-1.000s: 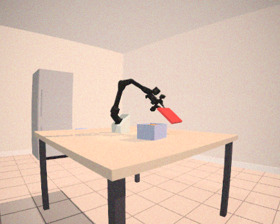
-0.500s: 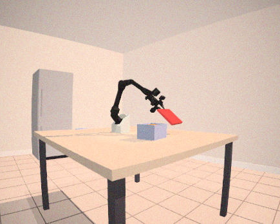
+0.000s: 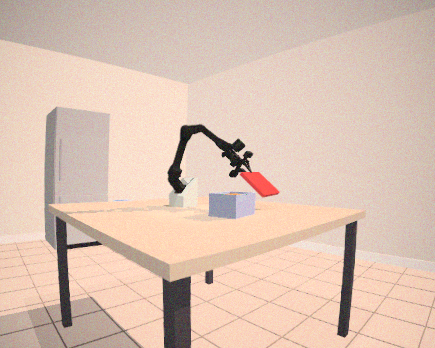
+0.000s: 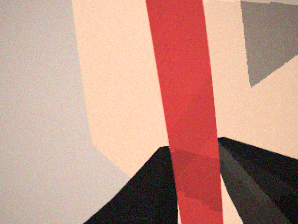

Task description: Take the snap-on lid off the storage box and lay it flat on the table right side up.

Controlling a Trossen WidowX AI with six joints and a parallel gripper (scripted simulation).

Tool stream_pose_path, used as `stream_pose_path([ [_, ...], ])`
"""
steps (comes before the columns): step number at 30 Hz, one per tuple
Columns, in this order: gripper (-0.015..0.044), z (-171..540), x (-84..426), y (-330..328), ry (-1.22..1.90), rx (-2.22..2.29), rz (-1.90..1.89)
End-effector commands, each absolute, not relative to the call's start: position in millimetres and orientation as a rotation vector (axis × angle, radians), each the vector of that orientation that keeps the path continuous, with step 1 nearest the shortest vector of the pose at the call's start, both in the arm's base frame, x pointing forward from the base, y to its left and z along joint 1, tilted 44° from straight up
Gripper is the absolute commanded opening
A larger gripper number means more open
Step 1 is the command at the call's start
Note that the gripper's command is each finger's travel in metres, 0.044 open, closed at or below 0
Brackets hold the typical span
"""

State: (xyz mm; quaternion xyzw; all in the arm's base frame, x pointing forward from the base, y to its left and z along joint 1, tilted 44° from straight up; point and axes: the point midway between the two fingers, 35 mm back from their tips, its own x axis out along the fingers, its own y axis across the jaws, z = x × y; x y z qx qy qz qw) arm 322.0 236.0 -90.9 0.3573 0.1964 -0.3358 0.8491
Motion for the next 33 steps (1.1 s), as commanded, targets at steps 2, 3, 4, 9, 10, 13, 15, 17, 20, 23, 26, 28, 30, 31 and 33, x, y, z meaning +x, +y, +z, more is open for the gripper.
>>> stream_pose_path([
  [2, 0.0, -93.2, 322.1, 235.0, 0.409, 0.753, -0.699],
  [3, 0.0, -93.8, 322.0, 234.4, 0.409, 0.753, -0.699],
  [4, 0.0, -94.4, 322.0, 233.9, 0.409, 0.753, -0.699],
  [9, 0.0, -97.3, 321.6, 231.1, 0.409, 0.752, -0.699],
  [10, 0.0, -97.9, 321.6, 230.6, 0.409, 0.752, -0.699],
  [13, 0.0, -99.6, 321.4, 228.9, 0.409, 0.752, -0.699],
  [15, 0.0, -100.8, 321.2, 227.8, 0.409, 0.752, -0.699],
  [17, 0.0, -102.0, 321.1, 226.8, 0.409, 0.752, -0.699],
  [20, 0.0, -103.7, 320.9, 225.1, 0.409, 0.752, -0.699],
  [23, 0.0, -105.5, 320.7, 223.5, 0.409, 0.752, -0.699],
  [26, 0.0, -107.2, 320.5, 221.8, 0.409, 0.752, -0.699],
  [28, 0.0, -108.4, 320.4, 220.7, 0.409, 0.752, -0.699],
  [30, 0.0, -109.6, 320.2, 219.6, 0.409, 0.752, -0.699],
  [31, 0.0, -110.1, 320.1, 219.1, 0.409, 0.752, -0.699],
  [33, 0.0, -111.3, 320.0, 218.0, 0.409, 0.752, -0.699],
])
